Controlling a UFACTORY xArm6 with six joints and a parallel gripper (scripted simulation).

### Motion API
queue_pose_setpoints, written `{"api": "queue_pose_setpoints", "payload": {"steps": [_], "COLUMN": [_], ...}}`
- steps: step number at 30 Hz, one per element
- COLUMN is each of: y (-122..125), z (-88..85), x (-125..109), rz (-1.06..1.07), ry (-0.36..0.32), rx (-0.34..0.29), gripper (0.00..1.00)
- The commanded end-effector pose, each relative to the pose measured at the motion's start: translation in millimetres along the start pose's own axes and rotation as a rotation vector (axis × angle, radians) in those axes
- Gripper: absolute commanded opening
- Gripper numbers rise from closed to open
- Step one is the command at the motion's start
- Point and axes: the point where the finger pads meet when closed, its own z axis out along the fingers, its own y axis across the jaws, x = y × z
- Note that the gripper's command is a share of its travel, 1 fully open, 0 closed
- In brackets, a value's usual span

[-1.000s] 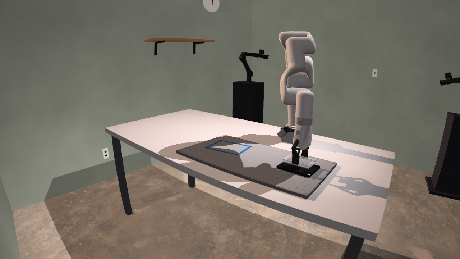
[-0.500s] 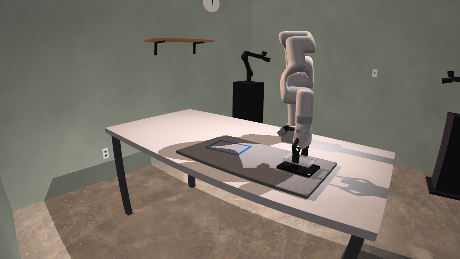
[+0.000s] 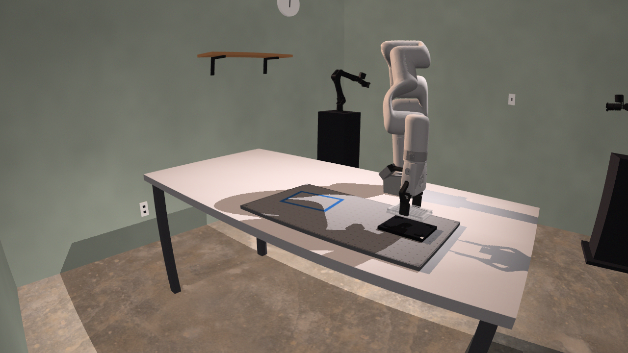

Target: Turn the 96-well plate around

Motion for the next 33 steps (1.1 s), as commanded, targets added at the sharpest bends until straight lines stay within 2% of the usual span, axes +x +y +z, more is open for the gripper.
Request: {"api": "queue_pose_setpoints", "payload": {"steps": [1,24,33], "y": [-1.4,-1.3,-1.3], "z": [-6.6,-38.3,-38.3], "x": [-0.8,-0.7,-0.7], "rz": [0.000,0.000,0.000], "ry": [-0.002,-0.002,-0.002], "rx": [0.003,0.004,0.004], "gripper": [0.00,0.00,0.00]}}
